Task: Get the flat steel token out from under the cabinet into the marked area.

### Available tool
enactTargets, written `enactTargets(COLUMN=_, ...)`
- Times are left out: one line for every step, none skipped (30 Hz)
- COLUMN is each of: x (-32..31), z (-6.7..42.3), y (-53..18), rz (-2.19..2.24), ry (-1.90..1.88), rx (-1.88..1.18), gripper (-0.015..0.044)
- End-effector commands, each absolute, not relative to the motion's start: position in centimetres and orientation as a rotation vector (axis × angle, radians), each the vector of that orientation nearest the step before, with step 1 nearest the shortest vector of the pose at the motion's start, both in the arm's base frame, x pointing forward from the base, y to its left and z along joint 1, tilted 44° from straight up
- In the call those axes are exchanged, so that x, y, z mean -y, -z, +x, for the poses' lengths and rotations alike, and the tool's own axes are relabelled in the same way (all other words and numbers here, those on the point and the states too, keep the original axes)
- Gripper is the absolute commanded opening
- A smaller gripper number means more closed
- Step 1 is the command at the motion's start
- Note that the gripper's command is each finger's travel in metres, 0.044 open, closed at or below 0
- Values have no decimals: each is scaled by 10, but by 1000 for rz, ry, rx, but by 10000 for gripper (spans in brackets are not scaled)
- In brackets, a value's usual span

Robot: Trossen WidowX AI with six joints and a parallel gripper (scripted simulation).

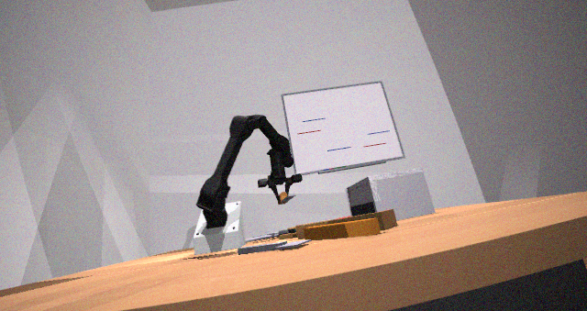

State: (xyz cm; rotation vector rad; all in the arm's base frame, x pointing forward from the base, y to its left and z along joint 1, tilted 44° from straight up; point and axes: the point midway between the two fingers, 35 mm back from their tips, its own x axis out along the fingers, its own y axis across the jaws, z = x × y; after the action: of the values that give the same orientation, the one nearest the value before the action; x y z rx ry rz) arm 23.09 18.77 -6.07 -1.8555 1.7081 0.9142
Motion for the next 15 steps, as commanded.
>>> enactTargets(x=-190, z=231, y=59, rz=-1878, ry=-944, rx=-1696, gripper=0)
enactTargets(x=-190, z=231, y=59, rz=-1883, ry=-952, rx=-1695, gripper=0)
enactTargets(x=-190, z=231, y=59, rz=-1888, ry=-961, rx=-1693, gripper=0)
enactTargets(x=-190, z=231, y=59, rz=-1893, ry=-969, rx=-1692, gripper=0)
enactTargets(x=-189, z=231, y=59, rz=-1898, ry=-977, rx=-1691, gripper=0)
enactTargets(x=-189, z=231, y=59, rz=-1903, ry=-985, rx=-1689, gripper=0)
enactTargets(x=-189, z=231, y=59, rz=-1908, ry=-993, rx=-1688, gripper=0)
enactTargets(x=-189, z=231, y=59, rz=-1913, ry=-1001, rx=-1686, gripper=0)
enactTargets(x=-189, z=231, y=59, rz=-1918, ry=-1009, rx=-1685, gripper=0)
enactTargets(x=-189, z=231, y=59, rz=-1923, ry=-1018, rx=-1683, gripper=0)
enactTargets(x=-189, z=231, y=59, rz=-1928, ry=-1026, rx=-1681, gripper=0)
enactTargets(x=-189, z=231, y=59, rz=-1933, ry=-1034, rx=-1680, gripper=0)
enactTargets(x=-189, z=231, y=59, rz=-1938, ry=-1042, rx=-1678, gripper=0)
enactTargets(x=-189, z=231, y=59, rz=-1943, ry=-1050, rx=-1677, gripper=0)
enactTargets(x=-189, z=231, y=59, rz=-1948, ry=-1059, rx=-1675, gripper=0)
